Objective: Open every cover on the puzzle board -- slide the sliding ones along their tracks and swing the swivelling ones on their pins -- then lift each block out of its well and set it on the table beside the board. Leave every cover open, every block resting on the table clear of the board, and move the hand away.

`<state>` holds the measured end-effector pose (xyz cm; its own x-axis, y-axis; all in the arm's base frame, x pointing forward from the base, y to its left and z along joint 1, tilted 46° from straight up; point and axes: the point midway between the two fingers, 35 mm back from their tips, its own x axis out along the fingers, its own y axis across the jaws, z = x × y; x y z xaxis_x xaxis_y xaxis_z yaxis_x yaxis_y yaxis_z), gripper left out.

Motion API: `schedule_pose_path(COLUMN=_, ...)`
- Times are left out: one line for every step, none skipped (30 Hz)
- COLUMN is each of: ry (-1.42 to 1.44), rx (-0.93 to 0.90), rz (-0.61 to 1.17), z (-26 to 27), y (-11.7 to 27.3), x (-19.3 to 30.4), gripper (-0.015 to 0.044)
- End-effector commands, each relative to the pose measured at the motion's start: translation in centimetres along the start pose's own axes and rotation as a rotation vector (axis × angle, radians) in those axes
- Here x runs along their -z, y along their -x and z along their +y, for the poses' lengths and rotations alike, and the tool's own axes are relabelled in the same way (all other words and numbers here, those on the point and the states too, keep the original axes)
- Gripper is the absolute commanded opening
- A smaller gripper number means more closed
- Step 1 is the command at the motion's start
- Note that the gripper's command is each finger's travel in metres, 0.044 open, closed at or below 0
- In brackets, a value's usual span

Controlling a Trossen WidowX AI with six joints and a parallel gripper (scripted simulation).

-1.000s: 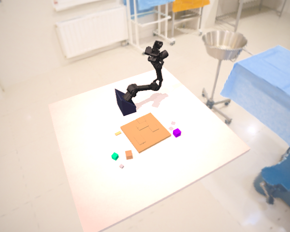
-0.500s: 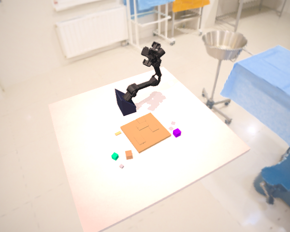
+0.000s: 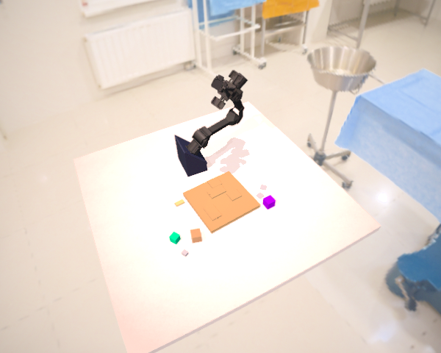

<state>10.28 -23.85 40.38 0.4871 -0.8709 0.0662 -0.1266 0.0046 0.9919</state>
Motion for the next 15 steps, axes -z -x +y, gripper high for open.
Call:
schedule_pose_path(ry=0.051, rx=0.061, rz=0.046, z=-1.5, y=-1.0, x=0.8, gripper=0.0000)
schedule_pose_path(ry=0.063, rx=0.077, rz=0.058, z=-1.9, y=-1.2, x=1.0, gripper=0.0000)
schedule_pose_path(ry=0.075, rx=0.092, rz=0.071, z=-2.3, y=-1.5, x=1.3, gripper=0.0000)
schedule_pose_path(ry=0.087, rx=0.107, rz=0.083, z=-2.7, y=-1.7, x=1.5, gripper=0.0000)
schedule_pose_path(ry=0.100, rx=0.122, rz=0.096, z=-3.0, y=-1.9, x=1.7, gripper=0.0000)
schedule_pose_path(ry=0.112, rx=0.136, rz=0.109, z=-3.4, y=-2.1, x=2.0, gripper=0.0000)
schedule_pose_path(ry=0.124, rx=0.151, rz=0.122, z=-3.8, y=-2.3, x=2.2, gripper=0.0000)
schedule_pose_path(ry=0.137, rx=0.165, rz=0.136, z=-4.2, y=-2.5, x=2.4, gripper=0.0000)
schedule_pose_path(ry=0.151, rx=0.180, rz=0.151, z=-4.6, y=-2.7, x=2.7, gripper=0.0000)
schedule_pose_path(ry=0.166, rx=0.194, rz=0.166, z=-5.0, y=-2.9, x=3.0, gripper=0.0000)
schedule_pose_path(ry=0.181, rx=0.208, rz=0.182, z=-5.5, y=-3.0, x=3.2, gripper=0.0000)
schedule_pose_path(ry=0.196, rx=0.222, rz=0.198, z=-5.9, y=-3.2, x=3.5, gripper=0.0000)
schedule_pose_path(ry=0.211, rx=0.236, rz=0.215, z=-6.3, y=-3.3, x=3.8, gripper=0.0000)
schedule_pose_path(ry=0.226, rx=0.249, rz=0.231, z=-6.7, y=-3.5, x=4.1, gripper=0.0000)
schedule_pose_path(ry=0.240, rx=0.263, rz=0.248, z=-7.2, y=-3.6, x=4.3, gripper=0.0000)
